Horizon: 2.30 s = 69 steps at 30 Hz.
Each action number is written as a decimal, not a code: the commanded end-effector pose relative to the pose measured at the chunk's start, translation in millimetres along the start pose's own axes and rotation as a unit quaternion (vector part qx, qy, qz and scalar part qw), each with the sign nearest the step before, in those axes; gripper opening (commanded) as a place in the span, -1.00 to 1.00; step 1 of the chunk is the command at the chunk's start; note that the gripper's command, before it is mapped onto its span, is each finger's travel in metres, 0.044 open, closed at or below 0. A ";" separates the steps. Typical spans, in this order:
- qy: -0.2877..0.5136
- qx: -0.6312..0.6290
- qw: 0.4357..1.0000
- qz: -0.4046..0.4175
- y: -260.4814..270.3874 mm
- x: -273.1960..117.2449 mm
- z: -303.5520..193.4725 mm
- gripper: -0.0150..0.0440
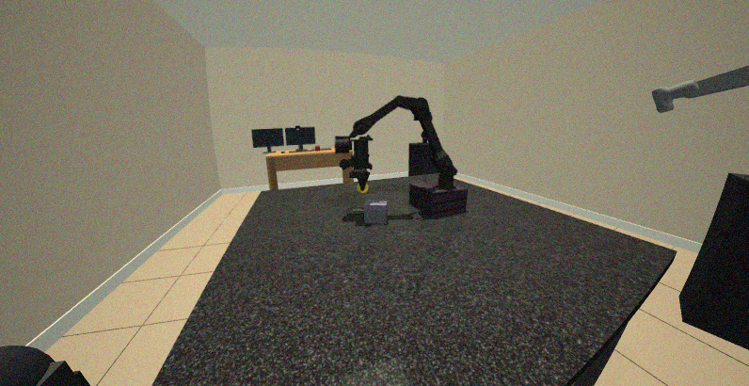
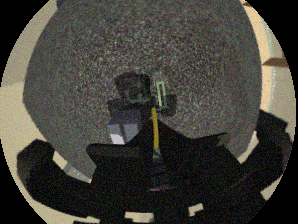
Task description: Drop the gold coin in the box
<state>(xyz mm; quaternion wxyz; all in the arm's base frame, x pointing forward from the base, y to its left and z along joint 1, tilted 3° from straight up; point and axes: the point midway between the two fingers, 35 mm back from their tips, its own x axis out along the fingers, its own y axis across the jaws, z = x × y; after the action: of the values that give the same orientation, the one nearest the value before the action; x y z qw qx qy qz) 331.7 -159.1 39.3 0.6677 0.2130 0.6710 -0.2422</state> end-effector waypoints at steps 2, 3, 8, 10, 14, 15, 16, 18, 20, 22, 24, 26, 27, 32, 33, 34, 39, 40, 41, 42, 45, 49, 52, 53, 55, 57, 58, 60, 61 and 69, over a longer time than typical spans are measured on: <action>-0.003 0.002 1.000 0.001 10.0 -1.8 -8.2 -0.49; -0.003 0.002 1.000 0.001 12.0 -1.8 -9.9 -0.49; -0.002 0.002 1.000 0.002 21.8 -1.7 -18.5 -0.49; -0.002 0.002 1.000 0.002 25.6 -1.7 -22.0 -0.49; -0.002 0.002 1.000 0.002 33.0 -1.6 -29.3 -0.49; -0.002 0.002 1.000 0.002 34.8 -1.6 -31.1 -0.49; -0.002 0.002 1.000 0.002 36.5 -1.5 -33.0 -0.49; -0.001 0.002 1.000 0.003 40.0 -1.4 -36.7 -0.49; -0.001 0.002 1.000 0.003 43.4 -1.3 -40.5 -0.49; -0.001 0.002 1.000 0.003 46.7 -1.2 -44.3 -0.49; -0.001 0.001 1.000 0.003 50.0 -1.0 -48.2 -0.49; -0.001 0.001 1.000 0.003 53.2 -0.9 -52.1 -0.49; -0.001 0.001 1.000 0.003 54.7 -0.8 -54.1 -0.49; 0.000 0.001 1.000 0.003 59.9 -0.5 -60.9 -0.49; 0.000 0.001 1.000 0.003 59.2 -0.2 -60.0 -0.48; 0.001 0.000 1.000 0.002 58.6 0.1 -59.1 -0.49; 0.002 -0.001 1.000 0.001 57.2 0.7 -57.3 -0.49; 0.002 -0.001 1.000 0.001 57.2 0.7 -57.3 -0.49; 0.002 -0.001 1.000 0.001 57.2 0.7 -57.3 -0.49; 0.002 -0.001 1.000 0.001 57.2 0.7 -57.3 -0.49; 0.002 -0.001 1.000 0.001 57.4 0.7 -57.4 -0.49; 0.002 0.000 1.000 0.001 58.6 0.4 -59.6 -0.49; 0.002 0.002 1.000 0.001 59.8 -0.1 -61.7 -0.49; 0.002 0.003 1.000 0.001 60.1 -0.4 -62.1 -0.49; 0.002 0.004 1.000 0.001 60.6 -1.3 -62.6 -0.49; 0.002 0.002 1.000 0.001 60.3 -0.5 -61.7 -0.49; 0.002 0.001 1.000 0.001 60.1 0.0 -61.2 -0.49; 0.002 0.001 1.000 0.001 60.0 0.4 -60.7 -0.49; 0.002 0.001 1.000 0.001 60.0 0.4 -60.7 -0.49; 0.002 0.001 1.000 0.000 60.0 3.4 -60.6 -0.49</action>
<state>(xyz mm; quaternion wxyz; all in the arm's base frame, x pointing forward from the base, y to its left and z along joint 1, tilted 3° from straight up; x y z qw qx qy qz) 320.2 -74.6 35.9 0.6667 0.2151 0.6712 -0.2424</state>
